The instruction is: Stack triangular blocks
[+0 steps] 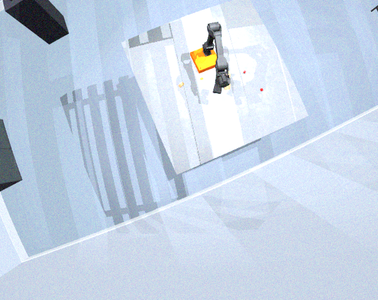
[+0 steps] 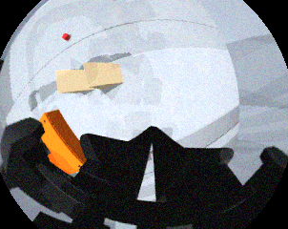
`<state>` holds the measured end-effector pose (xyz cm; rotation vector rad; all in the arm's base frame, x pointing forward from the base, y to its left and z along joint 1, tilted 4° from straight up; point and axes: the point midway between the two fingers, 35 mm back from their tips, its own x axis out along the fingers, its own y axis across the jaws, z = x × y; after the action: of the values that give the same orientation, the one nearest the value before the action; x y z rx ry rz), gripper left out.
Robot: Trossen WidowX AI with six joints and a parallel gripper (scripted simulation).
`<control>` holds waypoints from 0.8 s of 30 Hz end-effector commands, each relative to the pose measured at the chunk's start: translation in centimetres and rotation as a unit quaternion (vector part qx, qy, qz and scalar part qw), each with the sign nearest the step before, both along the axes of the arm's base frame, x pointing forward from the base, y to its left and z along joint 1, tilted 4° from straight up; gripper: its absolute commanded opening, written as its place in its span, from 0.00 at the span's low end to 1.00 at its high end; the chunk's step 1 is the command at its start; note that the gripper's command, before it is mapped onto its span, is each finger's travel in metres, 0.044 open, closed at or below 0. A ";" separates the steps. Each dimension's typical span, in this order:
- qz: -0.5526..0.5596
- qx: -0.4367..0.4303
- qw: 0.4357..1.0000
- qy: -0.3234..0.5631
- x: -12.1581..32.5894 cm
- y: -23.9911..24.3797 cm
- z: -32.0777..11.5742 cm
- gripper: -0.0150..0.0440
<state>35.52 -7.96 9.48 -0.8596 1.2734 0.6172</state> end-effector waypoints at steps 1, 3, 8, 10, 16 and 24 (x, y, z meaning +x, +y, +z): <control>0.045 0.020 0.998 0.033 0.4 5.7 -1.7 0.25; 0.074 0.023 0.995 0.055 0.2 8.8 -2.5 0.25; 0.153 0.018 0.981 0.116 -1.9 16.9 -4.5 0.25; 0.165 0.017 0.978 0.126 -2.4 18.0 -4.8 0.25; 0.165 0.017 0.978 0.126 -2.4 18.0 -5.2 0.25; 0.165 0.017 0.978 0.126 -2.4 18.0 -6.5 0.25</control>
<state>33.32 10.06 3.78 -1.0040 1.3390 1.0336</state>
